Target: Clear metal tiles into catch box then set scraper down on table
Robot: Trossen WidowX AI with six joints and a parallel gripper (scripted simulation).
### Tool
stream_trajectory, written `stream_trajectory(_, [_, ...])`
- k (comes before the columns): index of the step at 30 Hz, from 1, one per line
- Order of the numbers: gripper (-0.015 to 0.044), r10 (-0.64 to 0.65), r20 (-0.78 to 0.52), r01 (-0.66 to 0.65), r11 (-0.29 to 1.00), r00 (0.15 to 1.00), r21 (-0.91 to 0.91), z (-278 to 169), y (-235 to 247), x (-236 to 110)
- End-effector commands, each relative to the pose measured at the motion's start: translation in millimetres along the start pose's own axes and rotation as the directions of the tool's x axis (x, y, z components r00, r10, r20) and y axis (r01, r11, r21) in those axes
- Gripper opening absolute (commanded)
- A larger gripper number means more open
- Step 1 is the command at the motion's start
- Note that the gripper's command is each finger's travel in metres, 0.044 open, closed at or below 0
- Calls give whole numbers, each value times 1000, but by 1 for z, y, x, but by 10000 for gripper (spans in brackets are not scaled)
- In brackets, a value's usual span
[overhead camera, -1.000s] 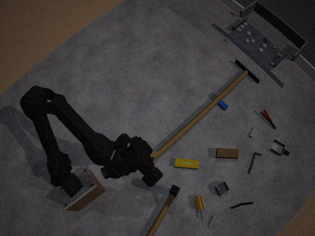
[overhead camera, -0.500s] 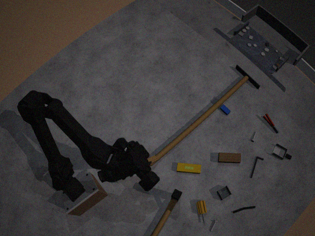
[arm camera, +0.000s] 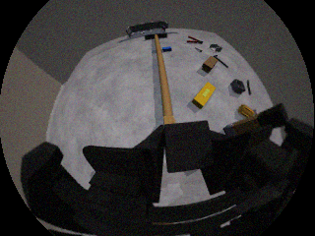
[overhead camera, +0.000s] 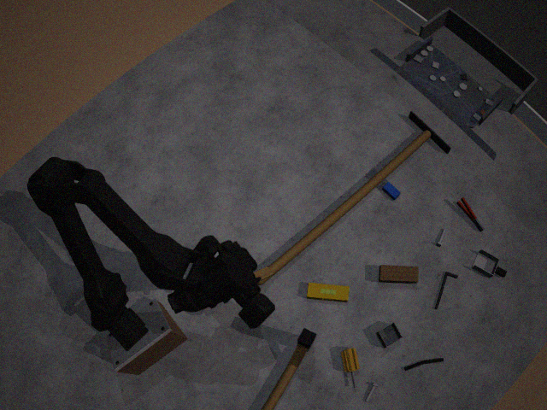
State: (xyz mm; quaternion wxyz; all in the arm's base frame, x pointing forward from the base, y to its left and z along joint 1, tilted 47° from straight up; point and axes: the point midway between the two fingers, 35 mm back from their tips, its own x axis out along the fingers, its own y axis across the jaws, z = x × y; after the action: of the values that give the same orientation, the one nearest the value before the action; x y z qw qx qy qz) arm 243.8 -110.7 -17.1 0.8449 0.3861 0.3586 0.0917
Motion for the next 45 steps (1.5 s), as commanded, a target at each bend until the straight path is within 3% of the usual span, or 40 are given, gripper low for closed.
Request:
stream_trajectory(1, [0, -5, 6, 5, 1000, 1000, -6, 7, -1, 1])
stream_trajectory(45, [0, -7, 6, 7, 1000, 1000, -10, 60, 6, 38])
